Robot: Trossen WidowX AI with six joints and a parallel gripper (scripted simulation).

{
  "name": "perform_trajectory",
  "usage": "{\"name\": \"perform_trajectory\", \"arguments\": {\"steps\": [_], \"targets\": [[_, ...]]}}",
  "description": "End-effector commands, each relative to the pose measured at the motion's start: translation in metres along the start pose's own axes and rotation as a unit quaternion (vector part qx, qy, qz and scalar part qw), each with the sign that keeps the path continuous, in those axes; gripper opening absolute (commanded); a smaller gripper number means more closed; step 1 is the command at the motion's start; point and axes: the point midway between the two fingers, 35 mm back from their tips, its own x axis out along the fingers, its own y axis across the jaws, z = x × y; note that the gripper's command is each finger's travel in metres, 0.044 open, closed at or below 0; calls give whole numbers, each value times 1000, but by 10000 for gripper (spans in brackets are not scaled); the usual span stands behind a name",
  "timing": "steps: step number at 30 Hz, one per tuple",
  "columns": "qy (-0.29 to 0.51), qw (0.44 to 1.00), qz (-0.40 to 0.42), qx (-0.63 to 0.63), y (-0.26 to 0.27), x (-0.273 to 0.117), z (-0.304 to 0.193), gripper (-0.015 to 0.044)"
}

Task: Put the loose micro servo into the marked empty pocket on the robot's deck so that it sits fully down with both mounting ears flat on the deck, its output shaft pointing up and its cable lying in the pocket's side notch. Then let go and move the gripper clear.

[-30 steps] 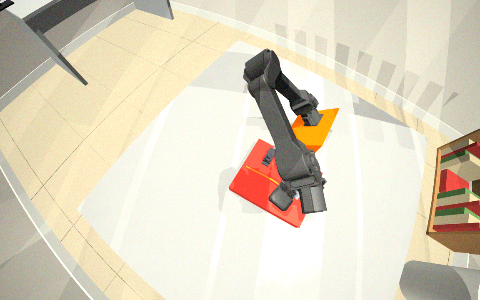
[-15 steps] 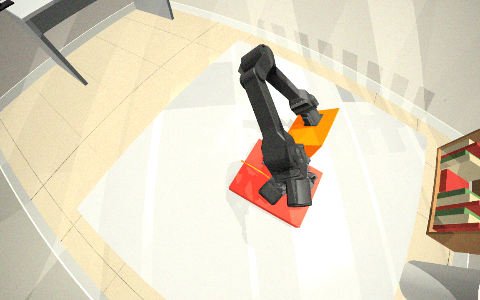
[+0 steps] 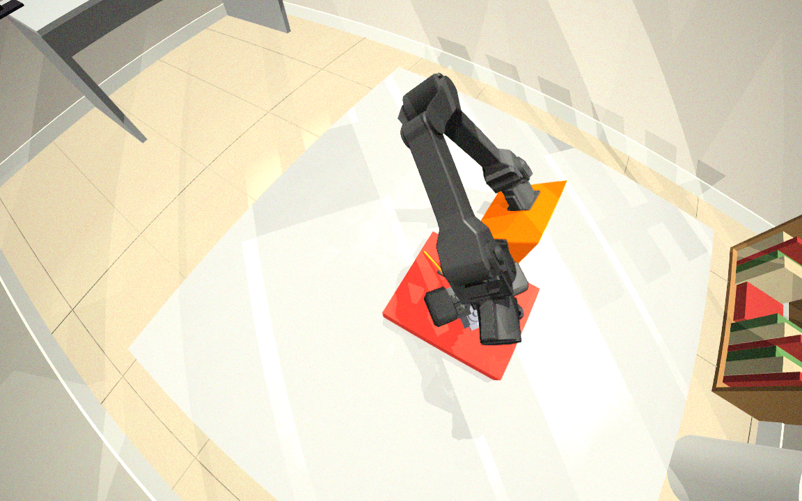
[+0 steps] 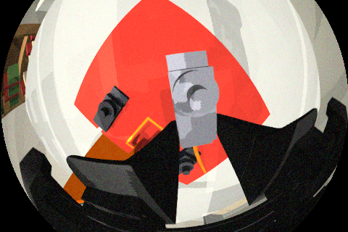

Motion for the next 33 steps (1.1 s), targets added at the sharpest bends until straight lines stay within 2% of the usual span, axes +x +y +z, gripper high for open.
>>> {"name": "perform_trajectory", "arguments": {"steps": [1, 12, 23, 33], "targets": [[1, 998, -2, 60, 0, 0, -1, 0], [0, 969, -3, 245, 0, 0, -1, 0], [0, 908, -3, 419, 0, 0, -1, 0], [0, 903, -2, 429, 8, 0, -7, 0]]}}
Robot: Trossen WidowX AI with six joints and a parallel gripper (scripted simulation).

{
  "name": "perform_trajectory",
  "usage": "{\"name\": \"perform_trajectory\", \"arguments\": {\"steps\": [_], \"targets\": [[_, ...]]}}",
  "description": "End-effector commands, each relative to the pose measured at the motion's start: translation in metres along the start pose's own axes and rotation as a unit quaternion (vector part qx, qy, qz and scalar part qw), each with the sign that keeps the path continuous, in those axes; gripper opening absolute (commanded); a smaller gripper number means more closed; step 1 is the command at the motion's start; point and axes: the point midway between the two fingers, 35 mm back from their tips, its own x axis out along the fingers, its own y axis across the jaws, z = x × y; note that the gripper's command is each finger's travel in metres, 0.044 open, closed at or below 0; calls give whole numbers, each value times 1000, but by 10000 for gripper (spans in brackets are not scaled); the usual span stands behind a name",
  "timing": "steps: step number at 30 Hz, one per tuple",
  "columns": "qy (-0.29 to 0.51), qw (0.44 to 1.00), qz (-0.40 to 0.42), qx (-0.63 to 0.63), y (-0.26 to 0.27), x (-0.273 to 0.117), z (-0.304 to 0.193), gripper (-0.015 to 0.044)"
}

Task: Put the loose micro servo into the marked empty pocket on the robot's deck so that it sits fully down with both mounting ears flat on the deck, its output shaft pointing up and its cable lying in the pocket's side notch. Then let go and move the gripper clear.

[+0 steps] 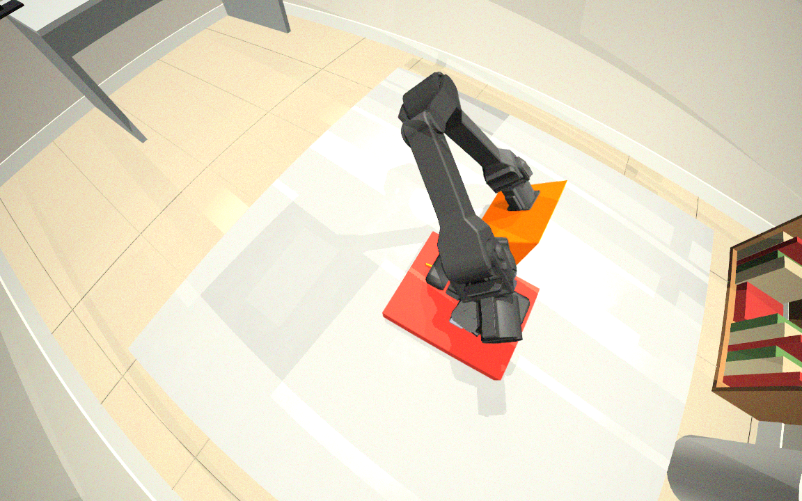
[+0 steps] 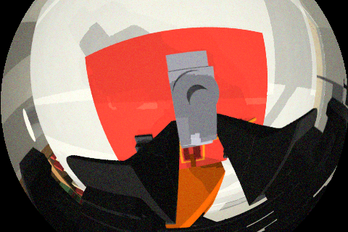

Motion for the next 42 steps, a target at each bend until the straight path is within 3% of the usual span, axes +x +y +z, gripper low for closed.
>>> {"name": "perform_trajectory", "arguments": {"steps": [1, 22, 42], "targets": [[-1, 1000, -2, 1, 0, 0, -11, 0], [1, 1000, -1, -1, 1, 0, -104, 0], [1, 1000, -2, -1, 1, 20, -105, 0]]}}
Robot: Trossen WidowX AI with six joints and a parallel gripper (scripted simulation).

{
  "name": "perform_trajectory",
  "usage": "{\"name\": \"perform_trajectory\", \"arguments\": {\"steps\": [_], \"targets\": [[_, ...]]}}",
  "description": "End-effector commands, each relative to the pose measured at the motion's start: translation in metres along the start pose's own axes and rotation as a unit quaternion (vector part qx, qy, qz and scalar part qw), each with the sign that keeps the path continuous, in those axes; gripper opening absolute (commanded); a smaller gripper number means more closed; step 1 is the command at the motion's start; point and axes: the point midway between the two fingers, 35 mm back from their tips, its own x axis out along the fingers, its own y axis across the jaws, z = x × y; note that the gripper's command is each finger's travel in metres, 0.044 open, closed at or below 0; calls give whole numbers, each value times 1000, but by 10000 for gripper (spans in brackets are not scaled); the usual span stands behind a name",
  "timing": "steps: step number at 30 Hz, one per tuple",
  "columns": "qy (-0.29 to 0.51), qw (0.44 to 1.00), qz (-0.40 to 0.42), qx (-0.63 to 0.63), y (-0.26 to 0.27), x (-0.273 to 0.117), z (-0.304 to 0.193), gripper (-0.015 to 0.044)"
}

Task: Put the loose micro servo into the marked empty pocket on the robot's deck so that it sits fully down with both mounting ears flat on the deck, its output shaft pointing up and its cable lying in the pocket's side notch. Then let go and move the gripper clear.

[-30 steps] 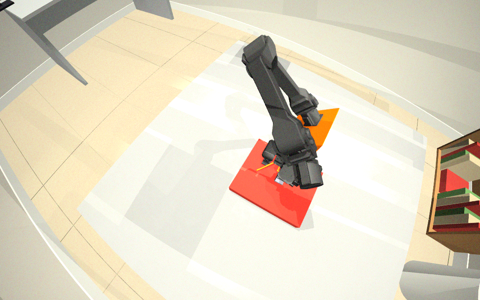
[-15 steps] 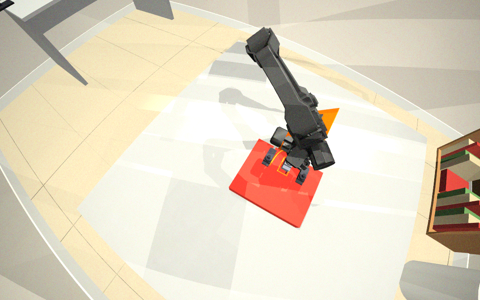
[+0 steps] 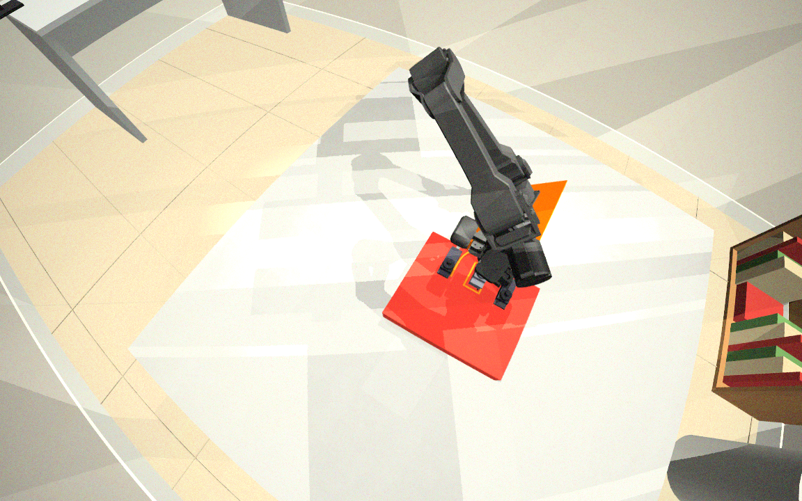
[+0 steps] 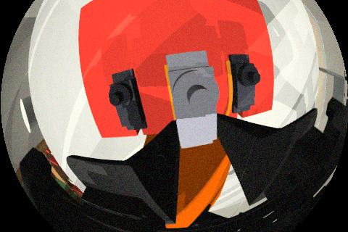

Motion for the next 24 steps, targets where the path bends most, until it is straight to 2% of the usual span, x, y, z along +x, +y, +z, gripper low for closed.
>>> {"name": "perform_trajectory", "arguments": {"steps": [1, 24], "targets": [[0, 1000, -4, -5, -1, 4, -2, 0], [0, 1000, -4, -5, -2, 8, -2, 0]]}}
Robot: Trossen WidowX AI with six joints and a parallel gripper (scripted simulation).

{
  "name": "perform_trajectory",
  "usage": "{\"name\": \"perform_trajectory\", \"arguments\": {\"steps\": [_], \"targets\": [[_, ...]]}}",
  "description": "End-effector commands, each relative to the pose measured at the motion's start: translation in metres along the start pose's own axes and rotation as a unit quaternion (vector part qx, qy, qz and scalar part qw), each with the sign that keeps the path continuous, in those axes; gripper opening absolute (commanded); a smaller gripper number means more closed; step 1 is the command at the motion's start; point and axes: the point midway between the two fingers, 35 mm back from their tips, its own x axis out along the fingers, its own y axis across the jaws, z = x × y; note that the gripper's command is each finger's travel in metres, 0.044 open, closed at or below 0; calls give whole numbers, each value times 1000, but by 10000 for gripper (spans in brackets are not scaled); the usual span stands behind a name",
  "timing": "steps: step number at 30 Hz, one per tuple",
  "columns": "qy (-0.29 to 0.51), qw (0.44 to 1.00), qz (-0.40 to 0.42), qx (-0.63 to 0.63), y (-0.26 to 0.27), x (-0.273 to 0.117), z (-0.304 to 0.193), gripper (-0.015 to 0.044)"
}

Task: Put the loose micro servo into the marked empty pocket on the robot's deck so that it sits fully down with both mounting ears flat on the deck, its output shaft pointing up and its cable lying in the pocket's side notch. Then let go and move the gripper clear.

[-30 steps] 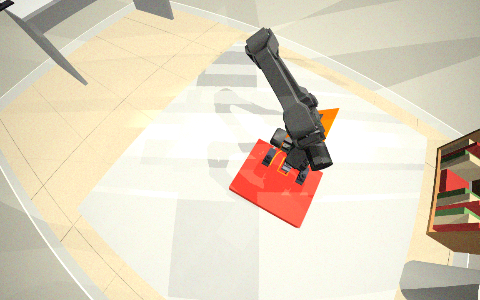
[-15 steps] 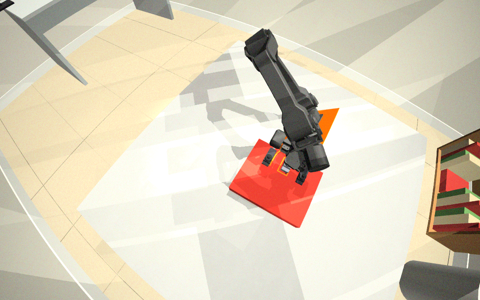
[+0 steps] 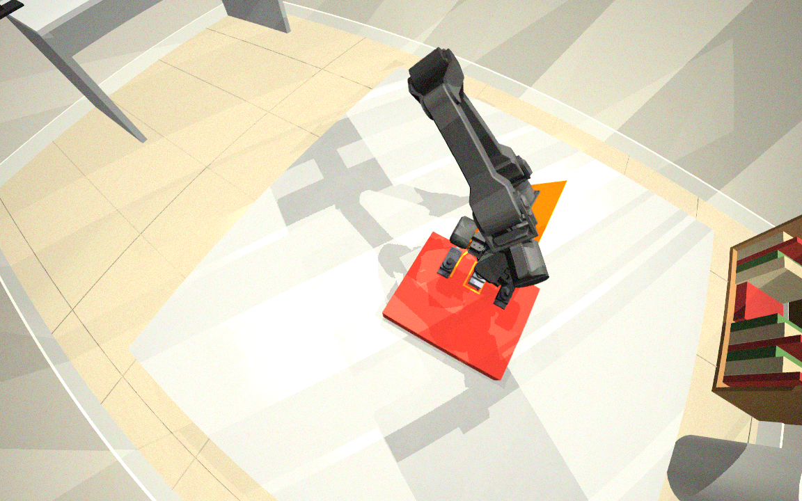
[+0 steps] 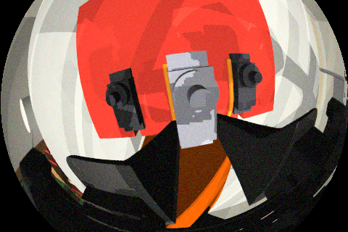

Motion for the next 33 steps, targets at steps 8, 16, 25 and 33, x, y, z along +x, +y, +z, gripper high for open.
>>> {"name": "perform_trajectory", "arguments": {"steps": [8, 16, 25, 33], "targets": [[-1, 1000, -4, -4, -1, 9, -1, 0], [-1, 1000, -4, -4, -1, 15, -1, 0], [-1, 1000, -4, -4, -1, 22, -1, 0], [-1, 1000, -4, -4, -1, 28, -1, 0]]}}
